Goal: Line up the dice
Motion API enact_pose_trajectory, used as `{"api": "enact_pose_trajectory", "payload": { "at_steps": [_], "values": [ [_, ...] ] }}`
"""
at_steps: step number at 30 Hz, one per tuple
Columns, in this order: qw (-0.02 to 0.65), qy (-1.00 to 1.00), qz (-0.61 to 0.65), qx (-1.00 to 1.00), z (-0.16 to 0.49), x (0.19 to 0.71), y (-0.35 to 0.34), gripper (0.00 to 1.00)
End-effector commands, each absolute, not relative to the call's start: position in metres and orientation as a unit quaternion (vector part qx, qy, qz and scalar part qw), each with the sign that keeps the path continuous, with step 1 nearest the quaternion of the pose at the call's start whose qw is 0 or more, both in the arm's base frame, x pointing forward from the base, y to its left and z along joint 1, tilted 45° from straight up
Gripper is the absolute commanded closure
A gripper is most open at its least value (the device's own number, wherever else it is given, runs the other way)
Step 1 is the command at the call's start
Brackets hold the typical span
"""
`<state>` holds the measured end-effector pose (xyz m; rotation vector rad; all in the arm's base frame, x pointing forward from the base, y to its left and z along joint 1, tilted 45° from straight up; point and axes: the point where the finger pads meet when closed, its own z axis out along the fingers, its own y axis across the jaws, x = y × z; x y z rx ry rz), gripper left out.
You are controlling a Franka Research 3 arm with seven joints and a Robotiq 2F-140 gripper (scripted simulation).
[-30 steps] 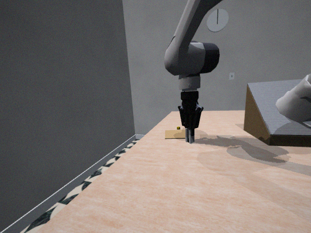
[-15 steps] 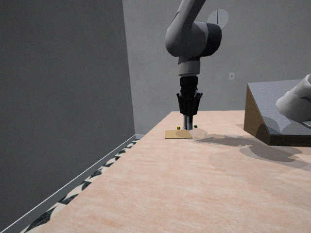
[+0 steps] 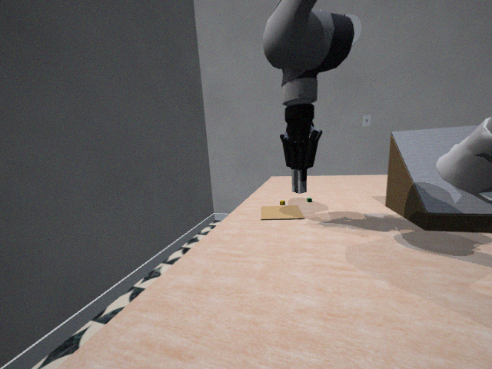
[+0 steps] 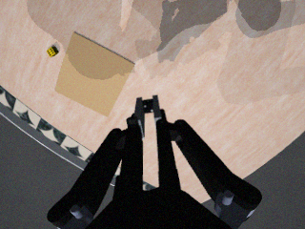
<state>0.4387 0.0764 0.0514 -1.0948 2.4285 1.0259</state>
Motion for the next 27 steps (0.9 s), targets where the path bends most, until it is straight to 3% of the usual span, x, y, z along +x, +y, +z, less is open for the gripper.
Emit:
{"api": "enact_pose_trajectory", "payload": {
  "at_steps": [1,27],
  "values": [
    [0.138,0.844,0.36,-0.372,0.053,0.437,0.077,0.93],
    [0.217,0.734,0.317,-0.56,0.007,0.453,0.027,0.93]
  ]
}}
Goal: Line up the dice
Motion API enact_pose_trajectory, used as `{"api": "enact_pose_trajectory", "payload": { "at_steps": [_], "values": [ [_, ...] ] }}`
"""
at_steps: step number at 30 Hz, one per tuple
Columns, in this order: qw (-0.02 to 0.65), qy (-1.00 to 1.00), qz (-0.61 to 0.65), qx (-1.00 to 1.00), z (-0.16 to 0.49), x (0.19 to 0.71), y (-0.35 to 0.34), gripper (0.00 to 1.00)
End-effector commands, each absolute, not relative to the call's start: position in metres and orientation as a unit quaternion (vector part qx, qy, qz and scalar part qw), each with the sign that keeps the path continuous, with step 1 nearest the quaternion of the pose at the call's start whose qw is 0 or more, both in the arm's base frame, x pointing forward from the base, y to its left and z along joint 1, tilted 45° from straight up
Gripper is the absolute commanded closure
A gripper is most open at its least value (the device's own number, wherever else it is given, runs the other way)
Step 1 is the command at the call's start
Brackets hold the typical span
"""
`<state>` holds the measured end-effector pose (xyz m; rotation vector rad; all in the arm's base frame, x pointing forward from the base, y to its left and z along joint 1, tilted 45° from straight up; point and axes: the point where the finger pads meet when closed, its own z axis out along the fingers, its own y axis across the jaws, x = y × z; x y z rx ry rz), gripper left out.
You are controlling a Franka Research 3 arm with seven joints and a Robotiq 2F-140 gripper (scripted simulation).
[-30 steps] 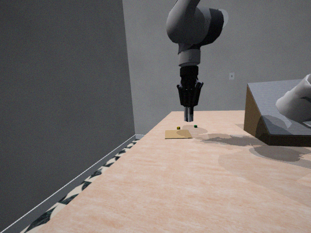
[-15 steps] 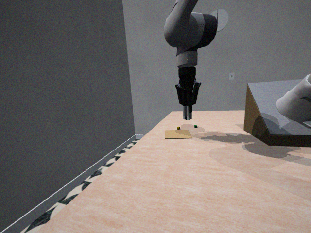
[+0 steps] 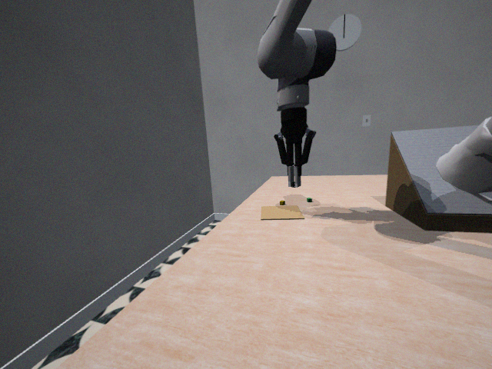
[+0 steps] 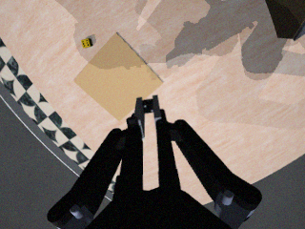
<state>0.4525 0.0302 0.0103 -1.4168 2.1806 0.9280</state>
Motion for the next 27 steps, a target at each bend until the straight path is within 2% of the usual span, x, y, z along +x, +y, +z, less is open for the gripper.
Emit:
{"api": "enact_pose_trajectory", "payload": {
  "at_steps": [1,27],
  "values": [
    [0.221,0.728,0.315,-0.568,0.005,0.453,0.025,0.93],
    [0.256,0.657,0.288,-0.647,-0.019,0.456,0.001,0.93]
  ]
}}
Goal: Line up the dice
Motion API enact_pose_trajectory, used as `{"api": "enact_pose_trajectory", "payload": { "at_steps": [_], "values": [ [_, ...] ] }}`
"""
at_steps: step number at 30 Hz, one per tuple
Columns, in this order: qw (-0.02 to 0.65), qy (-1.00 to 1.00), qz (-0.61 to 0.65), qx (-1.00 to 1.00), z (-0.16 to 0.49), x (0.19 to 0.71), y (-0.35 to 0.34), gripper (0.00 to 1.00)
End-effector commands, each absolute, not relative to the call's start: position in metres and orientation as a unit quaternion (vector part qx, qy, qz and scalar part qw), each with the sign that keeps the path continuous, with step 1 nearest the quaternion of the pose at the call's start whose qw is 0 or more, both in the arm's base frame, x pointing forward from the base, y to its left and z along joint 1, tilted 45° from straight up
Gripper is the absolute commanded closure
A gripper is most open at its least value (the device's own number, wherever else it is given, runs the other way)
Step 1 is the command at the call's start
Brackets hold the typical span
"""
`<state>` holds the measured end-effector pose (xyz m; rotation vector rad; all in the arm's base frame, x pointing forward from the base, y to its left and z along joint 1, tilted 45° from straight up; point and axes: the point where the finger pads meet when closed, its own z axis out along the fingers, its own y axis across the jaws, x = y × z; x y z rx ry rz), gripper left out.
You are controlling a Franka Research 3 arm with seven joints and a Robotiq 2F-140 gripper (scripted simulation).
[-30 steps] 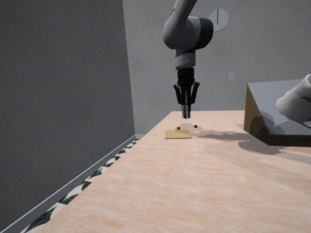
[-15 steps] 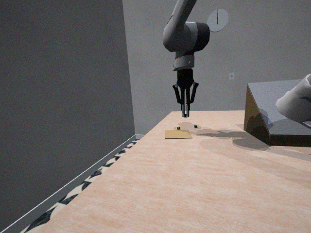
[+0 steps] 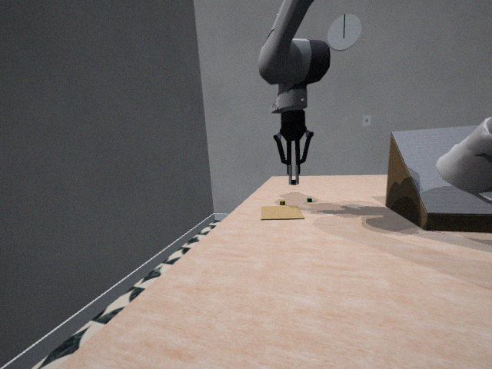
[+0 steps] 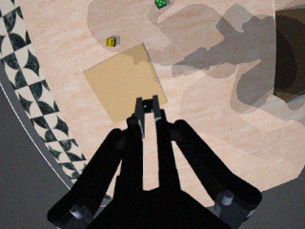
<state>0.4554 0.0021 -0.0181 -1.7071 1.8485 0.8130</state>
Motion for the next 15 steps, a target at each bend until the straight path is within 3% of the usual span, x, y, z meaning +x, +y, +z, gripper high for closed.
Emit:
{"api": "enact_pose_trajectory", "payload": {
  "at_steps": [1,15],
  "values": [
    [0.256,0.657,0.288,-0.647,-0.019,0.456,0.001,0.93],
    [0.256,0.657,0.288,-0.647,-0.032,0.455,0.014,0.93]
  ]
}}
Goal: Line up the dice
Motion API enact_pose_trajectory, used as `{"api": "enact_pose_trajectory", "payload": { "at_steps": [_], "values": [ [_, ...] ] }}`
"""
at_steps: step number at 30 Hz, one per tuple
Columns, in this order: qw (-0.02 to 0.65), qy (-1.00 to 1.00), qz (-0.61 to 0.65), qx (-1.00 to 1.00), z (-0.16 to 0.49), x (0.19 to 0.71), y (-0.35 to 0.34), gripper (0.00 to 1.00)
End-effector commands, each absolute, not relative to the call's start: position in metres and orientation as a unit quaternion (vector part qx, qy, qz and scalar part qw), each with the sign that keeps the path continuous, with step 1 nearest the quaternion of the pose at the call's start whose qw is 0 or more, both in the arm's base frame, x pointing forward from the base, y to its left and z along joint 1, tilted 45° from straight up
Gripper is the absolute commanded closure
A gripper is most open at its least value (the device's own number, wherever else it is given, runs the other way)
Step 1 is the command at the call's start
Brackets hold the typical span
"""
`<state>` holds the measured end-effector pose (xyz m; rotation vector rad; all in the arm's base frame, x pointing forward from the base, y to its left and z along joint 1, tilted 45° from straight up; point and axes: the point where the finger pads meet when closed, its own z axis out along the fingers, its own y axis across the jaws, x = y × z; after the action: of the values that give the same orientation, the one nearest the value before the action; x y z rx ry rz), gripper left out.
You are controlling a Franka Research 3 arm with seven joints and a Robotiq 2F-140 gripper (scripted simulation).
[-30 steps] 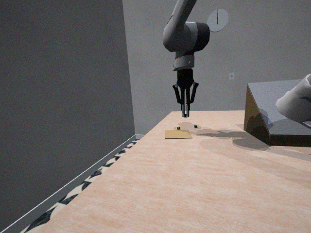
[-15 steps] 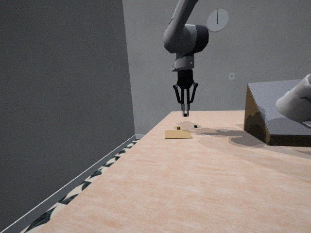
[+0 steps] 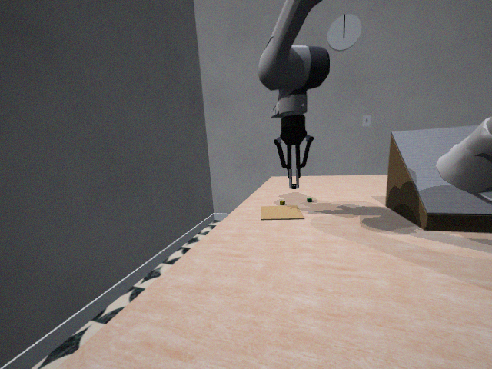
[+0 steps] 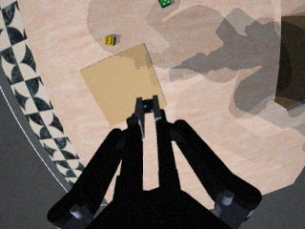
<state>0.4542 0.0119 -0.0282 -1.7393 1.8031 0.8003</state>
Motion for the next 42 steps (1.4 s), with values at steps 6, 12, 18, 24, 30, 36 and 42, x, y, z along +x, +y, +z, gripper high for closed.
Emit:
{"api": "enact_pose_trajectory", "payload": {
  "at_steps": [6,12,18,24,30,36,42],
  "values": [
    [0.256,0.657,0.288,-0.647,-0.052,0.454,0.034,0.93],
    [0.256,0.657,0.288,-0.647,-0.071,0.453,0.053,0.93],
    [0.256,0.657,0.288,-0.647,-0.081,0.453,0.063,0.93],
    [0.256,0.657,0.288,-0.647,-0.086,0.453,0.068,0.93],
    [0.256,0.657,0.288,-0.647,-0.087,0.453,0.069,0.93],
    [0.256,0.657,0.288,-0.647,-0.087,0.453,0.069,0.93],
    [0.256,0.657,0.288,-0.647,-0.087,0.453,0.069,0.93]
  ]
}}
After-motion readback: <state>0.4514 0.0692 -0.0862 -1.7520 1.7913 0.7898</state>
